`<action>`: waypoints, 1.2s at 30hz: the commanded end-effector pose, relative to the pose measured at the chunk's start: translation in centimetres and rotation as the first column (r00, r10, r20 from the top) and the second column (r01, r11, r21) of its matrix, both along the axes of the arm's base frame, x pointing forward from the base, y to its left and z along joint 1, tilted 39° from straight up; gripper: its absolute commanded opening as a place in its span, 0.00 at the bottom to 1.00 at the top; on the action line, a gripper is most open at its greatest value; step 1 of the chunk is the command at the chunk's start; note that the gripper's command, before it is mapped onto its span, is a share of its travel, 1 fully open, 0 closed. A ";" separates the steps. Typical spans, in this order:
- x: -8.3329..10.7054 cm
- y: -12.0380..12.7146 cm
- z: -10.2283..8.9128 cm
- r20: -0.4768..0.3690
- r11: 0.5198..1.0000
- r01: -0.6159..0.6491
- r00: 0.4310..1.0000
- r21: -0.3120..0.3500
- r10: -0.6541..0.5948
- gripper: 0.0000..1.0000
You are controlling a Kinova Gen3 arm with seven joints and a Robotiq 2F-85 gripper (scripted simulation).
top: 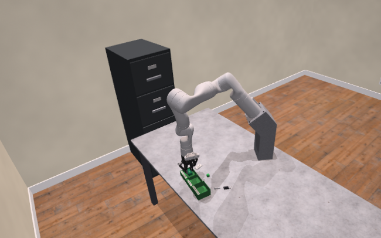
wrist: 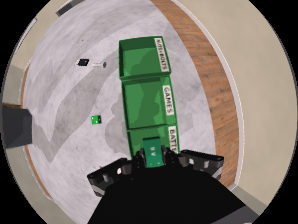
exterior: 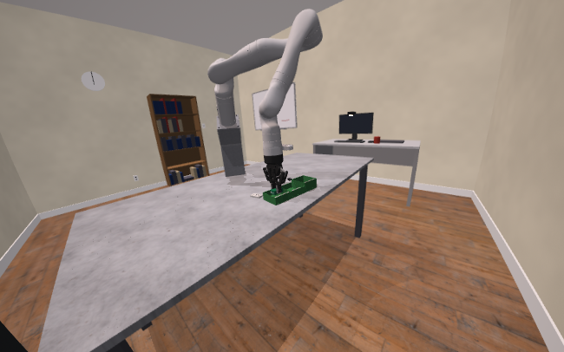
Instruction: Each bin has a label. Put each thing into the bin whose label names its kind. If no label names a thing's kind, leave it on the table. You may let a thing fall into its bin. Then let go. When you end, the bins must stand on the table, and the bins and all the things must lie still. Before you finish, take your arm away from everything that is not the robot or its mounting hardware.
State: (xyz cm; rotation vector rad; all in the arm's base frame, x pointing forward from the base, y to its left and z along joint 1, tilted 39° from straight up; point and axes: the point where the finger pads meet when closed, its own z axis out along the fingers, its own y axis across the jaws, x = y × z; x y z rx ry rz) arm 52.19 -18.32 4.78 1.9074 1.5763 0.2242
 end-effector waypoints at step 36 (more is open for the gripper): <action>0.1 -0.7 -1.0 -0.006 1.000 0.004 1.000 -0.005 -0.004 0.33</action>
